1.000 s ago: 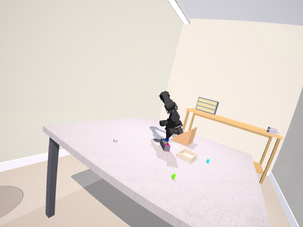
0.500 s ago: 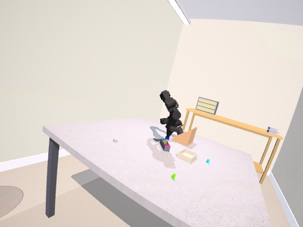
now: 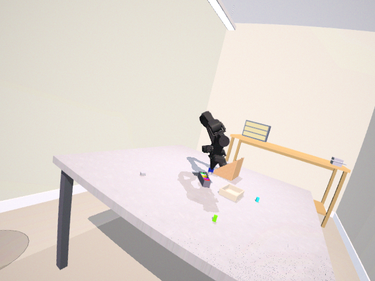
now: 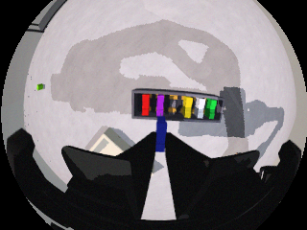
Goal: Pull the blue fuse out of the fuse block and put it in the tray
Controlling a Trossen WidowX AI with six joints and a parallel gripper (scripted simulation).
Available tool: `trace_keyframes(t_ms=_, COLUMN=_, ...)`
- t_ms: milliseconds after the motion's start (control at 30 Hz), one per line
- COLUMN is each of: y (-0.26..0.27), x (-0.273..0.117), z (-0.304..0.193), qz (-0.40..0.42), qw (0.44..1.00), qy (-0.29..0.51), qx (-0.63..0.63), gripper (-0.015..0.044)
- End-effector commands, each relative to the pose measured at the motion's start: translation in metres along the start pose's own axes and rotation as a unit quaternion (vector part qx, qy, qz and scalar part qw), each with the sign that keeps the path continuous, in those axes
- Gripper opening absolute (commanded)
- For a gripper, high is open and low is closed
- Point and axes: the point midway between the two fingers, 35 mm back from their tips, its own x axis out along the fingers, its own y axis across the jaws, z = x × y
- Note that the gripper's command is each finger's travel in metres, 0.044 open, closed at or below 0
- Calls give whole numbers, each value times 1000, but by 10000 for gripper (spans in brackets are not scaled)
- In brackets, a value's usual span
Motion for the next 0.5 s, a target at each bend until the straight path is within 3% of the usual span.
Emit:
trace_keyframes(t_ms=0, y=18, x=-1, z=-18, qz=0, qw=1000, qy=3, qx=-1, gripper=0)
trace_keyframes(t_ms=467, y=68, x=-2, z=-87, qz=2, qw=1000, qy=5, qx=0, gripper=0)
